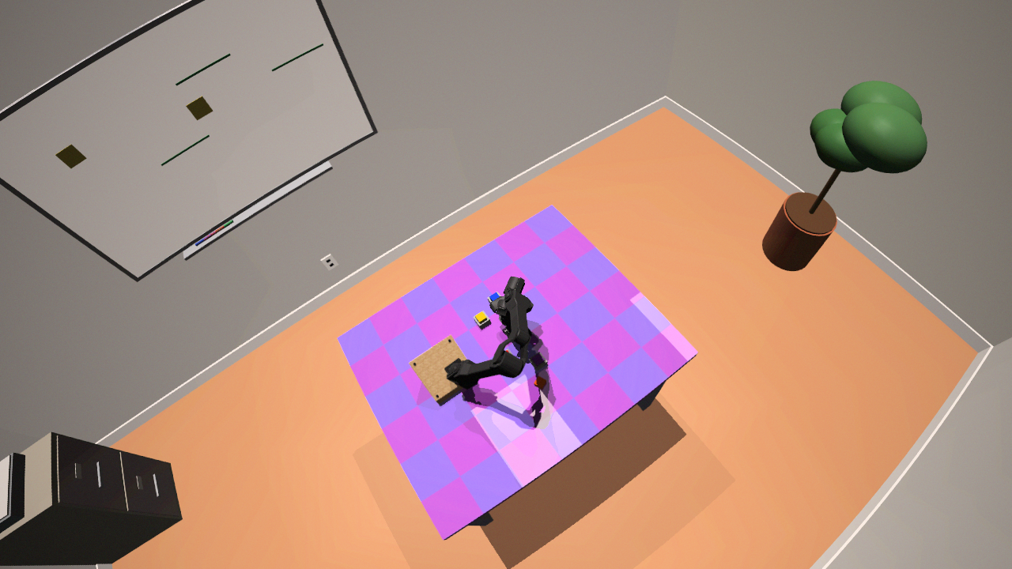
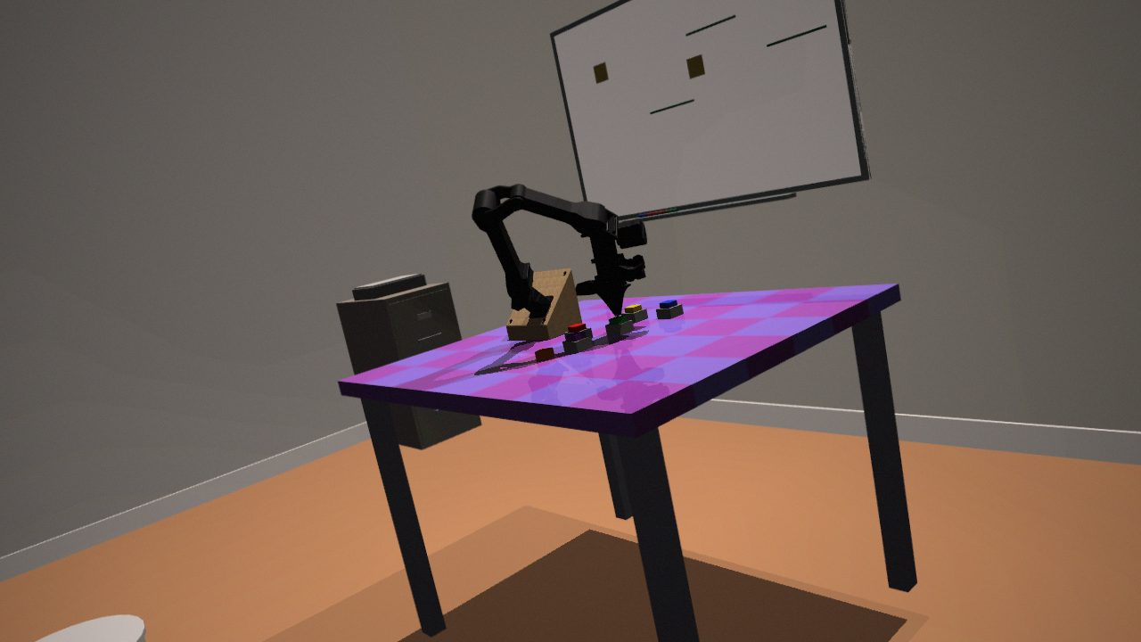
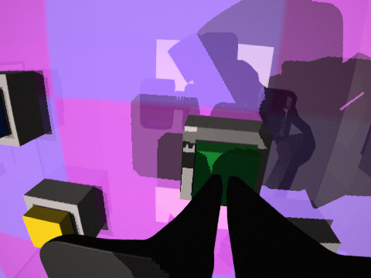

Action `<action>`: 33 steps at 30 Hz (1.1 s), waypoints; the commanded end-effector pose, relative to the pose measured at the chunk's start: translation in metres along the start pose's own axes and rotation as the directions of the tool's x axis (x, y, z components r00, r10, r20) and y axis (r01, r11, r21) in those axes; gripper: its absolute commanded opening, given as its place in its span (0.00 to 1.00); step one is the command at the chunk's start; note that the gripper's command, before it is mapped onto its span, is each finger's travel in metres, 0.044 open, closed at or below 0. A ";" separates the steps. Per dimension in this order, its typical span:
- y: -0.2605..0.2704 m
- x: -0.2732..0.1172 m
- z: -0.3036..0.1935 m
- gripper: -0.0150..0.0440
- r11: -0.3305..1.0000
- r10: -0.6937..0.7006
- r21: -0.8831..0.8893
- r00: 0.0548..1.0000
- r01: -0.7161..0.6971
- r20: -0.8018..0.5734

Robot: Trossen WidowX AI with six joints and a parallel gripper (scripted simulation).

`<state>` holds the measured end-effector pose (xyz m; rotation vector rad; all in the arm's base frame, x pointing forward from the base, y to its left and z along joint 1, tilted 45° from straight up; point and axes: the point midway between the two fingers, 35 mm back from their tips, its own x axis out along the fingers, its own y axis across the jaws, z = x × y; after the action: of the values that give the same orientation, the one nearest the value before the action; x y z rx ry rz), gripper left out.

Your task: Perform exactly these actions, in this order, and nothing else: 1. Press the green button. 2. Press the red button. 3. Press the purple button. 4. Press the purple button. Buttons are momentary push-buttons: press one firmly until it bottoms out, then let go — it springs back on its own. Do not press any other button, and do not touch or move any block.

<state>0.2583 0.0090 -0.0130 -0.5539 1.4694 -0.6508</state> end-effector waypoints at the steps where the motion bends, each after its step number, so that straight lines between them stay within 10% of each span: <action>1: -0.001 0.009 -0.002 0.29 1.000 -0.006 -0.006 1.000 0.006 -0.002; 33: 0.000 -0.021 -0.002 0.29 1.000 -0.005 -0.007 1.000 0.005 -0.002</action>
<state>0.2568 0.0197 -0.0021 -0.5689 1.4698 -0.6467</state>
